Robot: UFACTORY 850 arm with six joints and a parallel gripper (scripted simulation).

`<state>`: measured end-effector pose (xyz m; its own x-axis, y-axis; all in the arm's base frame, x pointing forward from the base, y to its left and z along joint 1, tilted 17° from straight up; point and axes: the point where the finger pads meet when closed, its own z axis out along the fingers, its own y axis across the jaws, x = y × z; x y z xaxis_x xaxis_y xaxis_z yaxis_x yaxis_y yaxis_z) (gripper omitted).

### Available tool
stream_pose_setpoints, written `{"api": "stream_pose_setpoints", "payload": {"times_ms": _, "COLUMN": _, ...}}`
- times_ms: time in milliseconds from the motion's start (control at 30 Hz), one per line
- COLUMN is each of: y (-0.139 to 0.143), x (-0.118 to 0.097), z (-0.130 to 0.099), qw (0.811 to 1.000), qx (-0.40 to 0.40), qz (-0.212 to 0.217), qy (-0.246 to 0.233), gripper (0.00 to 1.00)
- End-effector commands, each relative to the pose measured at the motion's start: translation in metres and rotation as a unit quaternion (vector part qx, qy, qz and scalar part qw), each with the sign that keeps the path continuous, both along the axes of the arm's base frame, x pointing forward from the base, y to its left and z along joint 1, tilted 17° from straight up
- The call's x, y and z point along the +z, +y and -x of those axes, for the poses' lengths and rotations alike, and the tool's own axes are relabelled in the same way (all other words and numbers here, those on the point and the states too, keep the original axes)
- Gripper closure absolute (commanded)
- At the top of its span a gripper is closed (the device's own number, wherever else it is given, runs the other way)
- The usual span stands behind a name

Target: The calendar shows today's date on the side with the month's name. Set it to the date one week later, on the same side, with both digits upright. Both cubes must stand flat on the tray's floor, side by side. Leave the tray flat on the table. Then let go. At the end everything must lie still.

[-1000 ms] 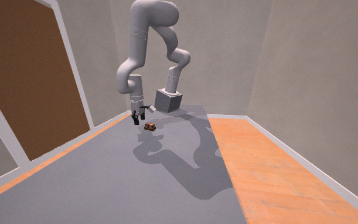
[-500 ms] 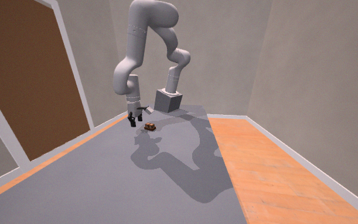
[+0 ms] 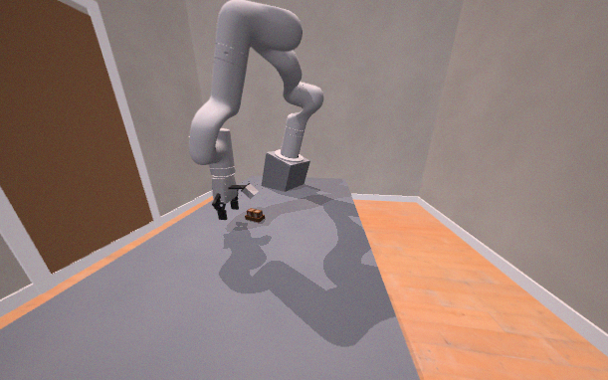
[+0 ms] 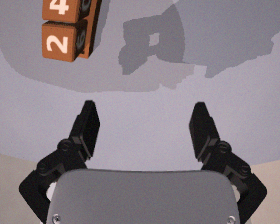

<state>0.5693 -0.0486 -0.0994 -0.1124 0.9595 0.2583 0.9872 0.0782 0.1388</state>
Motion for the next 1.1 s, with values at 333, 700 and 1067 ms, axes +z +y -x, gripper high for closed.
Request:
{"api": "stream_pose_setpoints", "payload": {"times_ms": 333, "y": 0.006, "x": -0.022, "z": -0.004, "qw": 1.0, "qx": 0.0, "qz": 0.0, "qy": -0.001, "gripper": 0.0}}
{"api": "stream_pose_setpoints", "payload": {"times_ms": 700, "y": 0.006, "x": -0.022, "z": -0.004, "qw": 1.0, "qx": 0.0, "qz": 0.0, "qy": -0.001, "gripper": 0.0}}
{"api": "stream_pose_setpoints", "payload": {"times_ms": 1067, "y": 0.006, "x": -0.022, "z": -0.004, "qw": 1.0, "qx": 0.0, "qz": 0.0, "qy": -0.001, "gripper": 0.0}}
